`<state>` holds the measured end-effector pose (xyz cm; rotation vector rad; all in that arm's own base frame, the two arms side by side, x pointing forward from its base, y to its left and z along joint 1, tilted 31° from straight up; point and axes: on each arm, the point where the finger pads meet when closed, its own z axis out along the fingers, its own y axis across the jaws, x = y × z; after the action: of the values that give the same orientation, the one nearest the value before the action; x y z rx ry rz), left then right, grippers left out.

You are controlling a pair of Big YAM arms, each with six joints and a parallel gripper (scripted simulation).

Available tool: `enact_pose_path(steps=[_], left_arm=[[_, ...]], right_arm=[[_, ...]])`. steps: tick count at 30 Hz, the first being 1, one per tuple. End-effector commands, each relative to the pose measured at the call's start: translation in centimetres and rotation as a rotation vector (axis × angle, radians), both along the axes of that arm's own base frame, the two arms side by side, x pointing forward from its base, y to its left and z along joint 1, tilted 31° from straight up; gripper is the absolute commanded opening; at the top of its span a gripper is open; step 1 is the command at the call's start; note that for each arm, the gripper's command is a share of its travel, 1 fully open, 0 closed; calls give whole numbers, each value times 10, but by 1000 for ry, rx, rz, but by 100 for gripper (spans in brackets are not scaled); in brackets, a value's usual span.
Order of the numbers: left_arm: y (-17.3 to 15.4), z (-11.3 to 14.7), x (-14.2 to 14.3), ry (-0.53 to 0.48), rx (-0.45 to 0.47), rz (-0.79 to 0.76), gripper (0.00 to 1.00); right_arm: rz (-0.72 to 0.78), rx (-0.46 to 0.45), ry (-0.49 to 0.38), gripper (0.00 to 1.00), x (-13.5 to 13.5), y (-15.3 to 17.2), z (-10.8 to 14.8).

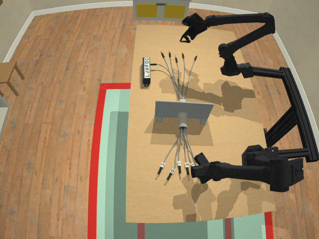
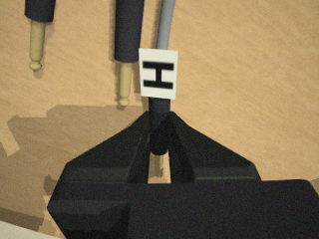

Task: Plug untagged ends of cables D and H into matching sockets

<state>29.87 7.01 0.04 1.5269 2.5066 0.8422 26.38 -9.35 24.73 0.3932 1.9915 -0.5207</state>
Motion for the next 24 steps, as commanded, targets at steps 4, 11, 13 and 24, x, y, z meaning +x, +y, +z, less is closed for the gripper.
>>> enact_pose_path(steps=[4, 11, 13, 24], left_arm=[[14, 9, 0, 5, 6, -17, 5], [26, 19, 5, -6, 8, -17, 5], [28, 19, 5, -4, 7, -19, 5], [33, 18, 3, 7, 6, -22, 5]], right_arm=[[-2, 7, -1, 100, 2, 0, 2], [-2, 7, -1, 100, 2, 0, 2], [-2, 7, -1, 100, 2, 0, 2], [-2, 7, -1, 100, 2, 0, 2]])
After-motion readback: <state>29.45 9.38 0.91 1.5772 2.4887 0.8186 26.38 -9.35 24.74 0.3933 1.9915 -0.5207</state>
